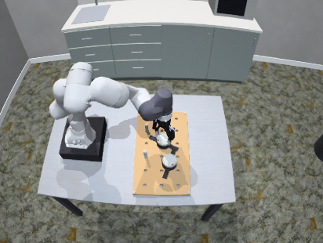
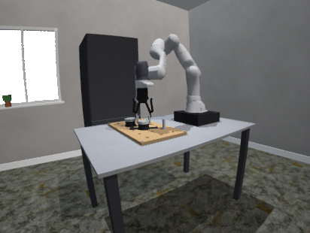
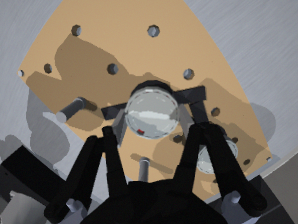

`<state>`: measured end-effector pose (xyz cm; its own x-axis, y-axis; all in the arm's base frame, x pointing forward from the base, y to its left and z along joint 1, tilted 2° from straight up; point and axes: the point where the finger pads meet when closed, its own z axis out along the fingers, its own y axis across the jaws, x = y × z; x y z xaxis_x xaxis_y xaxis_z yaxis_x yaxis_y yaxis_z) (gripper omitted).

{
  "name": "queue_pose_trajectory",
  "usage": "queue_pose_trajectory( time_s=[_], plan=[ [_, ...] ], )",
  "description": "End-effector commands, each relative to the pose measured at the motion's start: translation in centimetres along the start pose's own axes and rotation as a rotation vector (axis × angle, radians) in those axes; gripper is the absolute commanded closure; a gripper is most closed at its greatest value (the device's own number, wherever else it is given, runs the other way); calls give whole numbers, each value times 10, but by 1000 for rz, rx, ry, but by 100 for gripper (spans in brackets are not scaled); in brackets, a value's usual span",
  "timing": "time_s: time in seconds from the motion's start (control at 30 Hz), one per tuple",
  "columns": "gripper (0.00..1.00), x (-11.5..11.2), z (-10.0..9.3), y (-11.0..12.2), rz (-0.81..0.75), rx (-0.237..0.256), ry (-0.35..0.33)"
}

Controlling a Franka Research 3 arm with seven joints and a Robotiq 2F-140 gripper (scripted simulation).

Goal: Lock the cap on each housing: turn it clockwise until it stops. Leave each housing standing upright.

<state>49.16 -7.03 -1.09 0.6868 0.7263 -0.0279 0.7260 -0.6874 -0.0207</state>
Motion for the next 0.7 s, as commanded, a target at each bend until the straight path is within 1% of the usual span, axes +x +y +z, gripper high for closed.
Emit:
queue_pose_trajectory(
  time_s=[0.0, 0.67],
  plan=[
    [90, -2, 0, -5, 9, 1, 5],
    [90, -22, 0, -33, 9, 1, 5]
  ],
)
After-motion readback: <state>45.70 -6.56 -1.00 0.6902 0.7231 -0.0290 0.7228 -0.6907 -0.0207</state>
